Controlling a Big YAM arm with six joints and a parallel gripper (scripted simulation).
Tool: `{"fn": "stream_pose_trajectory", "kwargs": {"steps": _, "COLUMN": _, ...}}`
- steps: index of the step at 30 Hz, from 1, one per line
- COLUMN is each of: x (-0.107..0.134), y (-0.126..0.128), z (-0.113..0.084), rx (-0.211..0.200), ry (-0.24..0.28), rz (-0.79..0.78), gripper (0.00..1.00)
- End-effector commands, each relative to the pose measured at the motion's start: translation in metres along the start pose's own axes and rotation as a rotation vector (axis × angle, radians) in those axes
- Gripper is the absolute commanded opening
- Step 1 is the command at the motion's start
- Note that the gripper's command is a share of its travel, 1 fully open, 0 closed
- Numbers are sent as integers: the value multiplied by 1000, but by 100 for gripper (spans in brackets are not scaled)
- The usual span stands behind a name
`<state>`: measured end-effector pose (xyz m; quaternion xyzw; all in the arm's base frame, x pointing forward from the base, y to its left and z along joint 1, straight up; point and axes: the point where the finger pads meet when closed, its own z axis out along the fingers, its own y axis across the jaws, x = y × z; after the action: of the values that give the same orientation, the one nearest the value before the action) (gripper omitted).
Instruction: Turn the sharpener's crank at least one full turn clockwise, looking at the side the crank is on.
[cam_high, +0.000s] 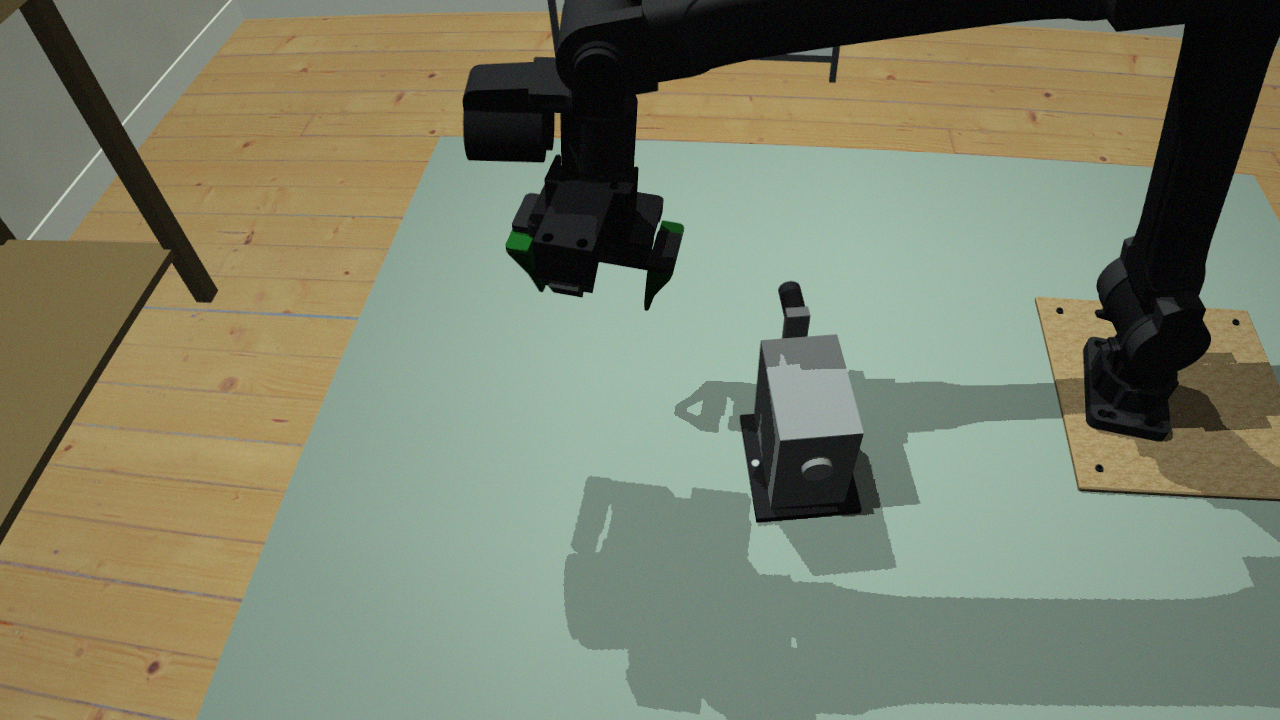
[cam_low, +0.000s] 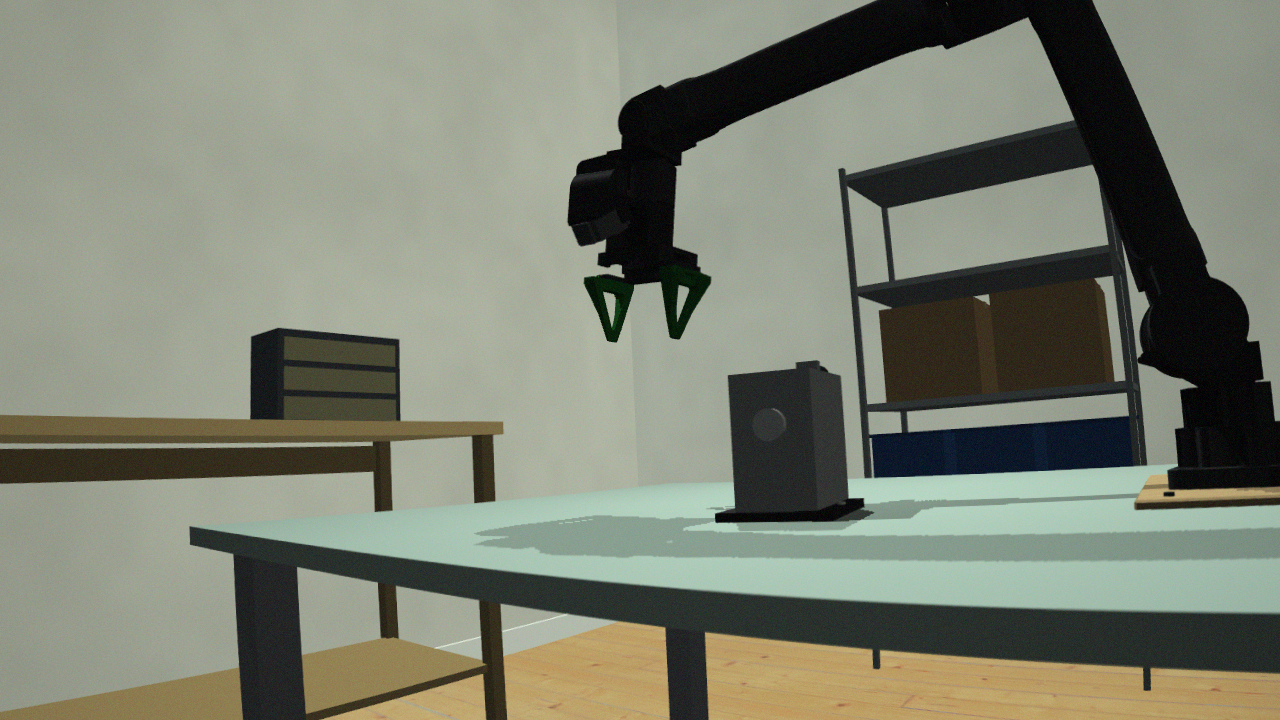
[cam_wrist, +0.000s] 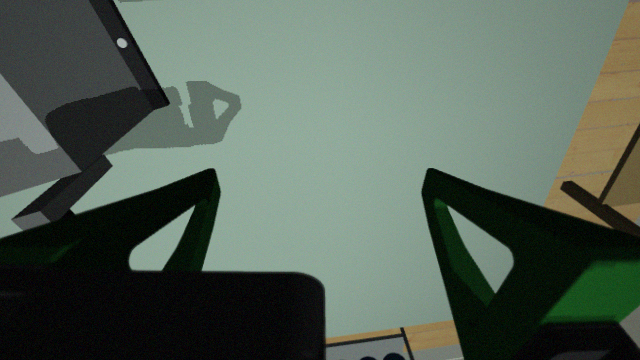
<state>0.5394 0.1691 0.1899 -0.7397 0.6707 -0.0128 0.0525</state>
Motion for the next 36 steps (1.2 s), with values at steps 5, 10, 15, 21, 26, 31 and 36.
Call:
{"fn": "stream_pose_trajectory", "kwargs": {"steps": 5, "x": -1, "y": -2, "z": -6, "rx": 13, "ry": -3, "rz": 0, "gripper": 100}}
{"fn": "stream_pose_trajectory", "kwargs": {"steps": 10, "x": -1, "y": -2, "z": -6, "rx": 13, "ry": -3, "rz": 0, "gripper": 100}}
{"fn": "stream_pose_trajectory", "kwargs": {"steps": 15, "x": -1, "y": -2, "z": -6, "rx": 13, "ry": -3, "rz": 0, "gripper": 100}}
{"fn": "stream_pose_trajectory", "kwargs": {"steps": 21, "x": 13, "y": 10, "z": -25, "rx": 18, "ry": -10, "rz": 155, "gripper": 51}}
{"fn": "stream_pose_trajectory", "kwargs": {"steps": 26, "x": 19, "y": 17, "z": -21, "rx": 6, "ry": -13, "rz": 321, "gripper": 51}}
{"fn": "stream_pose_trajectory", "kwargs": {"steps": 31, "x": 24, "y": 24, "z": -19, "rx": -17, "ry": -8, "rz": 487, "gripper": 51}}
{"fn": "stream_pose_trajectory", "kwargs": {"steps": 36, "x": 30, "y": 31, "z": -31, "rx": 6, "ry": -21, "rz": 586, "gripper": 51}}
